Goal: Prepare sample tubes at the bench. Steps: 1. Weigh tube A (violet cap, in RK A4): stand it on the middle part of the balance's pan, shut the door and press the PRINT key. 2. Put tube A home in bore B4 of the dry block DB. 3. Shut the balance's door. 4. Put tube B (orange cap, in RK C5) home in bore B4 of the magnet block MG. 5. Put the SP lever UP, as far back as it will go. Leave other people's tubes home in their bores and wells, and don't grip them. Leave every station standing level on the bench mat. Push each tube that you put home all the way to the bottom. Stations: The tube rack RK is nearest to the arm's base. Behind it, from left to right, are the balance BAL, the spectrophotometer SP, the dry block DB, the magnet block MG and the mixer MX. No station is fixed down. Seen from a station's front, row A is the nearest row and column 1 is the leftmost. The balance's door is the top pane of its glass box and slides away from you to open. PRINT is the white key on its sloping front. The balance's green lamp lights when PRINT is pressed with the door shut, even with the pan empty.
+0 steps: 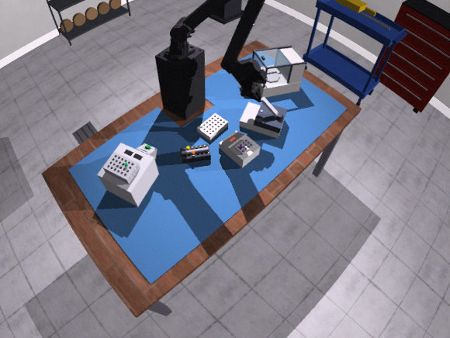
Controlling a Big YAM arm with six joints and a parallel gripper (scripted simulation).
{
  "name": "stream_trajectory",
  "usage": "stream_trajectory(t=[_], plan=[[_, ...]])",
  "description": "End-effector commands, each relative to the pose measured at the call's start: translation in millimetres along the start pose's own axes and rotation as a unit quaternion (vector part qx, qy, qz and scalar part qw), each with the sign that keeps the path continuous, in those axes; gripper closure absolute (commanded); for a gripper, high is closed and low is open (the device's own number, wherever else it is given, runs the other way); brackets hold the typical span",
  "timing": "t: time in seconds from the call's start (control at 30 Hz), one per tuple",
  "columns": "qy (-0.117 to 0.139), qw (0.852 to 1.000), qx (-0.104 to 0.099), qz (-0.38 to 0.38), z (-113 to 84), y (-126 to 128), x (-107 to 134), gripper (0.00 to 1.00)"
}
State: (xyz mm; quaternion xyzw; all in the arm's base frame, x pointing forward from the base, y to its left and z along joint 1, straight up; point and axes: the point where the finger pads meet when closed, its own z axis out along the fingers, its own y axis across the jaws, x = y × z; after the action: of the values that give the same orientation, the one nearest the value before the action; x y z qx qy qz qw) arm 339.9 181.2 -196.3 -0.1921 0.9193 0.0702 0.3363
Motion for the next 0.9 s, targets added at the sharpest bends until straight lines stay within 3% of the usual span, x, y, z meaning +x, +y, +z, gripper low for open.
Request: stream_trajectory(t=[0.0, 0.33, 0.37, 0.87], plan=[[0.006, 1.0, 0.0, 0.001, -1.4, 1.6, 8.7, 1.0], [0.008, 1.0, 0.0, 0.001, -2.5, 1.4, 6.1, 1.0], [-0.001, 1.0, -0.001, 0.002, -4.2, 1.9, -4.7, 1.0], [-0.003, 1.0, 0.001, 0.002, -6.6, -1.1, -17.7, 1.0]])
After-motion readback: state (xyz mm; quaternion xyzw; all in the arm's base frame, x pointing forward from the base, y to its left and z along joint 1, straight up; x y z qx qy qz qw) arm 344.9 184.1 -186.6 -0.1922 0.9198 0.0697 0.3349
